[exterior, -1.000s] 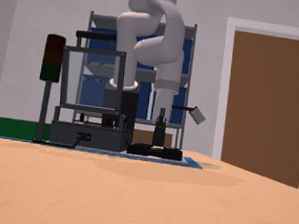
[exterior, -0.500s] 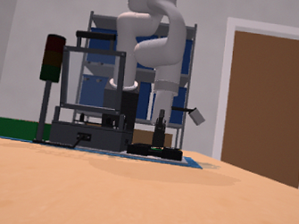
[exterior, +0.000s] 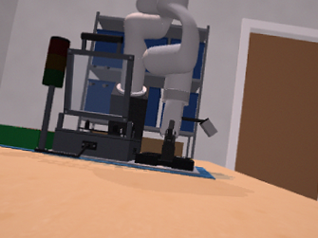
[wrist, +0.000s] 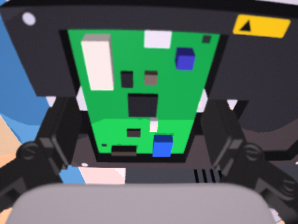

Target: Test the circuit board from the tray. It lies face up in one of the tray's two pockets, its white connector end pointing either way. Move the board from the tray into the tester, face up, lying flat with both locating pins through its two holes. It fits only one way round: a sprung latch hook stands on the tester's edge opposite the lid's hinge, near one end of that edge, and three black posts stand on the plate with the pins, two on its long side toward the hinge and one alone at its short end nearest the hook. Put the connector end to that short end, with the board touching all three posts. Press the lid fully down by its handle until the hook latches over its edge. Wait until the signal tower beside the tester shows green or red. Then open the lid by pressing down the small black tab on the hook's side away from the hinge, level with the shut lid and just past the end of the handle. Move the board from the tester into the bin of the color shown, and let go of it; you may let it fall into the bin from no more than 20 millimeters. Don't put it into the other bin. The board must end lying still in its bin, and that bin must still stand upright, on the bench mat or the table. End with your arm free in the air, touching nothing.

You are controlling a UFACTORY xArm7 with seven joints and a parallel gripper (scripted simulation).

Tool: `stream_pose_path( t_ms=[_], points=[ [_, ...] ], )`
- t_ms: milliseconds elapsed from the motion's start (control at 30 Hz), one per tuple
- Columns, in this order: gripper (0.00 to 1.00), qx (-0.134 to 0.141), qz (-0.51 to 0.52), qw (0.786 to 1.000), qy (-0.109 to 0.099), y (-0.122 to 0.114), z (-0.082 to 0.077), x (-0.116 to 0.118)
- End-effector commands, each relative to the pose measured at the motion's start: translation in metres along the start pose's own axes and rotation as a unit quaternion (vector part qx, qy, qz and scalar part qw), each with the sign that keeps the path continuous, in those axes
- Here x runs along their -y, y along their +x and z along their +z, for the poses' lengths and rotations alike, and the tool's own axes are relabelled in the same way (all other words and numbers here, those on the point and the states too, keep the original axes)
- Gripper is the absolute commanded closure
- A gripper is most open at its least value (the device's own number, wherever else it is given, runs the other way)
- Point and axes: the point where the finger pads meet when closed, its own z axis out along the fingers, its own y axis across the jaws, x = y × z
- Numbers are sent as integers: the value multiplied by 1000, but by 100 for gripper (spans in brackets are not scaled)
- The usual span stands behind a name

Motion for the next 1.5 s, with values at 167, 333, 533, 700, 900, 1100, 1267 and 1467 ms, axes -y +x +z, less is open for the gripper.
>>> stream_pose_path(
  t_ms=[167, 333, 533, 700, 900, 1100, 1267, 1467],
  points=[
    [0, -2, 0, 1000, -1, 1, 1, -1],
    [5, -2, 0, 1000, -1, 1, 1, -1],
    [5, -2, 0, 1000, -1, 1, 1, -1],
    [11, -2, 0, 1000, -1, 1, 1, -1],
    [11, -2, 0, 1000, -1, 1, 1, -1],
    [15, -2, 0, 1000, -1, 1, 1, -1],
    [15, -2, 0, 1000, -1, 1, 1, -1],
    [15, -2, 0, 1000, -1, 1, 1, -1]
  ],
)
